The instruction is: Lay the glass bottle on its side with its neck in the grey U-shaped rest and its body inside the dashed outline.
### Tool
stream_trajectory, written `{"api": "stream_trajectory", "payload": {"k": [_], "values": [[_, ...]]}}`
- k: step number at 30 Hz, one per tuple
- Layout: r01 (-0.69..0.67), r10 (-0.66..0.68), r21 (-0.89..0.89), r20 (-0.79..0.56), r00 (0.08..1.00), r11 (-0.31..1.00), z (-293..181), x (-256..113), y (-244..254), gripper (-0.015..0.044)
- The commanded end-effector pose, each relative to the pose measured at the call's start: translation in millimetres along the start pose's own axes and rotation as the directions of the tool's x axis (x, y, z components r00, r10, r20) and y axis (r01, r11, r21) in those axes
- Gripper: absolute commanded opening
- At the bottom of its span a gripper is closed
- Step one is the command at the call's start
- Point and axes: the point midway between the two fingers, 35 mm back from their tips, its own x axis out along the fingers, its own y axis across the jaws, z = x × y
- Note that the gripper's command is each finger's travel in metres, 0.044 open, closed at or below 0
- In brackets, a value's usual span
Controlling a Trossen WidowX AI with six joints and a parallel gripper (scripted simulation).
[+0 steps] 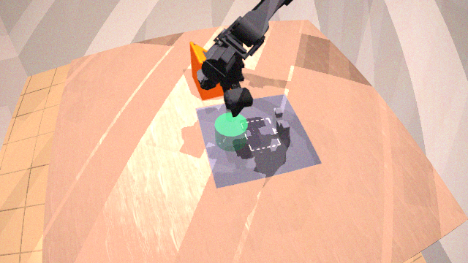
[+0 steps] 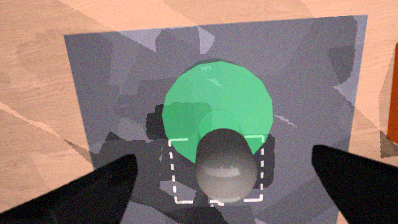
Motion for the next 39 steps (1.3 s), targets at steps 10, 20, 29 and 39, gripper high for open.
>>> {"api": "stream_trajectory", "payload": {"k": [10, 20, 29, 39], "values": [[0.000, 0.000, 0.010, -0.007, 1.000, 1.000, -3.7, 0.7, -0.9, 0.0151], [0.000, 0.000, 0.010, -0.007, 1.000, 1.000, -3.7, 0.7, -0.9, 0.0124], [0.000, 0.000, 0.010, -0.007, 1.000, 1.000, -3.7, 0.7, -0.9, 0.0124], [0.000, 0.000, 0.002, -0.001, 1.000, 1.000, -12.0, -2.3, -0.6, 0.0124]]}}
